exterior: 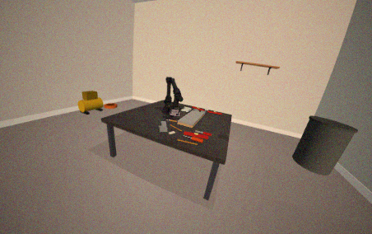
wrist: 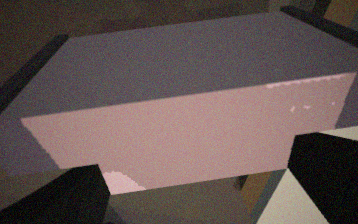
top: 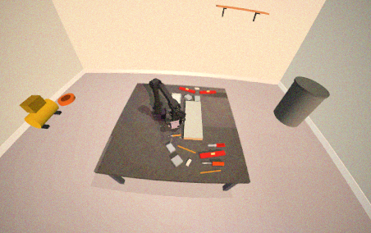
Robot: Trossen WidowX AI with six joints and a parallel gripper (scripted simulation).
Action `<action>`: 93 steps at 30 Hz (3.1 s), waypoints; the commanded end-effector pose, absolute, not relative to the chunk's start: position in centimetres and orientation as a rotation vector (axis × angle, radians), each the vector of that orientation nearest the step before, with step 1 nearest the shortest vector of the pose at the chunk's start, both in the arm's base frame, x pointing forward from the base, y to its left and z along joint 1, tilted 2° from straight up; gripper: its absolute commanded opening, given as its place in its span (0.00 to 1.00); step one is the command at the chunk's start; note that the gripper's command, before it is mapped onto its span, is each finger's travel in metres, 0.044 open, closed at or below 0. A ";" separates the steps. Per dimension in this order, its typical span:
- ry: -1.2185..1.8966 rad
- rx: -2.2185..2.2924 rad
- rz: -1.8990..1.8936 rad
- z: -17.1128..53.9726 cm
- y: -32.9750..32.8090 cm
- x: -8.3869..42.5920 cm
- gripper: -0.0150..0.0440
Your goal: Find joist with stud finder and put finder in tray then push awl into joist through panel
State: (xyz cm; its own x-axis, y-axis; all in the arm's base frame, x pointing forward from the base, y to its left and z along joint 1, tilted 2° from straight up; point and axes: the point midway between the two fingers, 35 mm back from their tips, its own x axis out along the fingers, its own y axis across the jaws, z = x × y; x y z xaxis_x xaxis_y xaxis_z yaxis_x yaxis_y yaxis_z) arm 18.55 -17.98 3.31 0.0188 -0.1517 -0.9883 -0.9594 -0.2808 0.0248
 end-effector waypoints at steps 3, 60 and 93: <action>1.204 -1.569 1.312 3.4 -17.9 18.5 0.25; 1.396 -1.828 1.086 2.9 -17.0 18.3 0.25; 1.507 -1.980 0.920 2.5 -16.6 18.2 0.25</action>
State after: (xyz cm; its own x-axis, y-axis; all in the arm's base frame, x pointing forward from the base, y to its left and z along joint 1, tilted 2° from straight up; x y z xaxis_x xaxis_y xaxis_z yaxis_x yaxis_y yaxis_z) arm 18.23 -16.61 2.49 0.1592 -0.6133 -0.7736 -0.9595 -0.2804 0.0248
